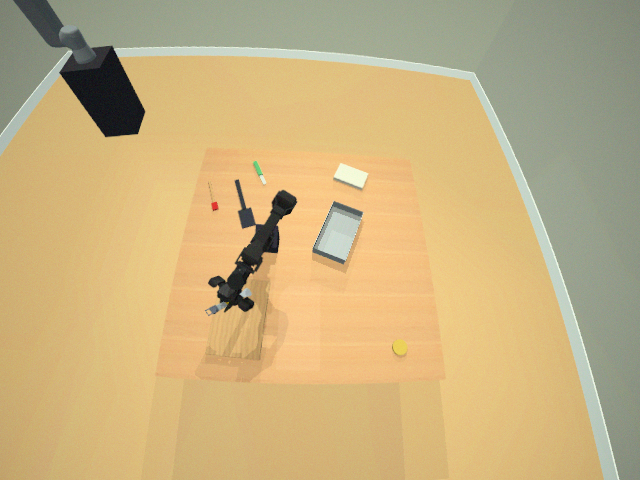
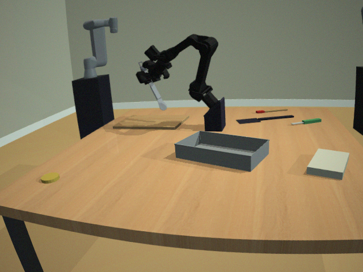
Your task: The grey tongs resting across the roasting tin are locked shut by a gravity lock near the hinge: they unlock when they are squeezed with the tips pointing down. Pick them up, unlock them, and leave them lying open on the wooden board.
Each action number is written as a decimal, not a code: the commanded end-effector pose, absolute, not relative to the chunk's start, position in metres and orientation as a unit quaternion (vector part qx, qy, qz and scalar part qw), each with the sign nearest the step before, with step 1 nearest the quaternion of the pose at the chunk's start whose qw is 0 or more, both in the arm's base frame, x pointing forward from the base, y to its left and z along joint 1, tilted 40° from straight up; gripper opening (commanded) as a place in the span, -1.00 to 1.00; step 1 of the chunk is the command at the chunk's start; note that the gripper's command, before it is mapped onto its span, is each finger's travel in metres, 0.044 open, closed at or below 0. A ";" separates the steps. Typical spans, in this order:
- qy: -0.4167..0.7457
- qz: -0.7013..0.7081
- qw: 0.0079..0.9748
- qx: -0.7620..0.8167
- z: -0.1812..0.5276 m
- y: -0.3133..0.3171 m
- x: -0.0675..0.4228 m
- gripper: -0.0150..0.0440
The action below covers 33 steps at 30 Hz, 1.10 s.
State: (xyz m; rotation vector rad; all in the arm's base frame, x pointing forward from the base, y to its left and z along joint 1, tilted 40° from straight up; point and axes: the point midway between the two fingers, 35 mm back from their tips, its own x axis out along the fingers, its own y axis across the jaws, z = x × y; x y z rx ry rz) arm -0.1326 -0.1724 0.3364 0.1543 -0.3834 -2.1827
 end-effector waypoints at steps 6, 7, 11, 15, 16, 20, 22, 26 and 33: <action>-0.128 -0.881 0.444 0.101 0.336 -0.181 -0.138 -1.00; -0.122 -0.881 0.445 0.108 0.335 -0.182 -0.138 -1.00; -0.102 -0.878 0.448 0.135 0.333 -0.189 -0.141 -1.00; -0.081 -0.874 0.451 0.164 0.330 -0.195 -0.144 -1.00; -0.076 -0.873 0.451 0.171 0.329 -0.196 -0.144 -1.00; -0.056 -0.867 0.453 0.200 0.326 -0.201 -0.147 -1.00; -0.047 -0.863 0.454 0.215 0.325 -0.204 -0.148 -1.00; -0.030 -0.855 0.456 0.244 0.322 -0.208 -0.150 -1.00; -0.002 -0.838 0.460 0.295 0.316 -0.216 -0.153 -1.00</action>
